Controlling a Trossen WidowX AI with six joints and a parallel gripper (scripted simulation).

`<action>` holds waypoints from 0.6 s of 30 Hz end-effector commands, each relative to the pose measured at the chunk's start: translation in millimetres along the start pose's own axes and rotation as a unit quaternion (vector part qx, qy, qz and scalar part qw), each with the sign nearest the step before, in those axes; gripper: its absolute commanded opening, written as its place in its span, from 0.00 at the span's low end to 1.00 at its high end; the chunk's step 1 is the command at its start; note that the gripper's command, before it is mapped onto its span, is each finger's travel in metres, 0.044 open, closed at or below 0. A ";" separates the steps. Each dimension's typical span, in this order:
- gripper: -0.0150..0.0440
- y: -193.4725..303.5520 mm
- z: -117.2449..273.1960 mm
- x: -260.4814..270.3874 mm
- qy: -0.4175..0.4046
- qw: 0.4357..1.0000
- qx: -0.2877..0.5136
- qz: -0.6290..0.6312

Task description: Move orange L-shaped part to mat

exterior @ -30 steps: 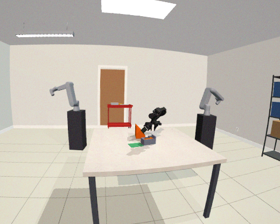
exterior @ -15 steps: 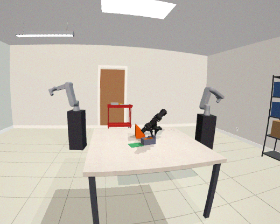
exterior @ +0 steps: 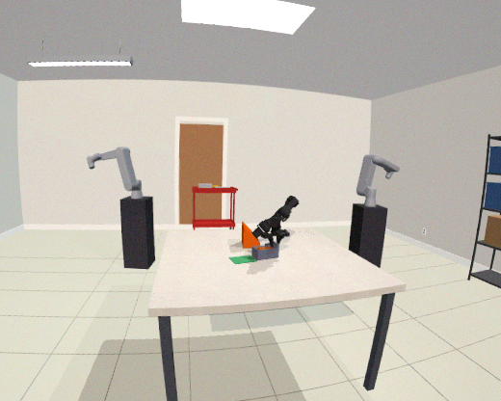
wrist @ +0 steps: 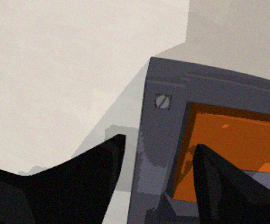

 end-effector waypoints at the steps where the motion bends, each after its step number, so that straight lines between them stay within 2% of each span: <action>1: 0.56 1.0 -7.1 0.7 -0.003 1.000 0.001 -0.003; 18: 0.56 1.6 -24.3 1.4 -0.004 1.000 0.000 -0.002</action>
Point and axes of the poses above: the point midway between the two fingers, 35 mm back from their tips, its own z axis back along the fingers, its own x axis across the jaws, y = z × x, the point moved 5 cm from there along z, back along the fingers, and after that the axes turned 1 degree about -z, right-handed, at the moved point
